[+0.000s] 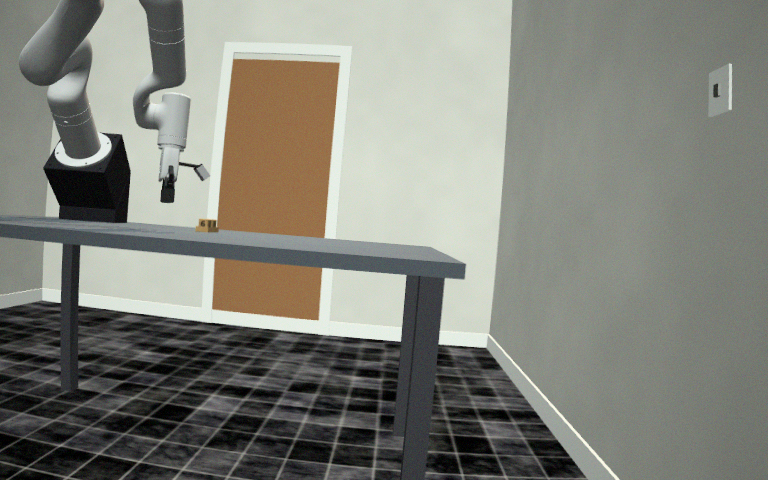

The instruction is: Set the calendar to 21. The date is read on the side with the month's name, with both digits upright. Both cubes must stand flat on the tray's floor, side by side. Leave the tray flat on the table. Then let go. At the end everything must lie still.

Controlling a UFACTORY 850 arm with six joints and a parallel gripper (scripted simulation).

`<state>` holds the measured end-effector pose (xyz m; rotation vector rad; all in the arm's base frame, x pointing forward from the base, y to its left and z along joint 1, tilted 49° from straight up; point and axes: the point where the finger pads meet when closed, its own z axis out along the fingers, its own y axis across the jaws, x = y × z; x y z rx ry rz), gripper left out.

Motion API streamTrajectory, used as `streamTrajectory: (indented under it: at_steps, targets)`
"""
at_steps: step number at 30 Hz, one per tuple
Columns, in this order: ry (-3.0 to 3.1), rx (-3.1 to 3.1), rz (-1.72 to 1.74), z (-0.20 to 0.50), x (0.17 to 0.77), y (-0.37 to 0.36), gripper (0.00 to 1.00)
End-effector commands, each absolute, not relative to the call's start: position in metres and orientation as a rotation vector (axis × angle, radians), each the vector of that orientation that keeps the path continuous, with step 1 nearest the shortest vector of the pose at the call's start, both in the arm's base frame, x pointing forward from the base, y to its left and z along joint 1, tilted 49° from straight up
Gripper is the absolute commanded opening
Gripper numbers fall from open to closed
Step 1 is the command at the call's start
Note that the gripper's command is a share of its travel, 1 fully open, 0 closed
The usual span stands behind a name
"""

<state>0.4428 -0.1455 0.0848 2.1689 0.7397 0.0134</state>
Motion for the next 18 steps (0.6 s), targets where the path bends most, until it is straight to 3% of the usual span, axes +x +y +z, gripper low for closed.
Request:
streamTrajectory:
  at_steps: [1,18]
  targets:
    - [0.924,2.097,-0.08,0.072,0.462,-0.123,1.0]
    - [1.46,1.799,-0.353,0.024,0.503,-0.042,1.0]
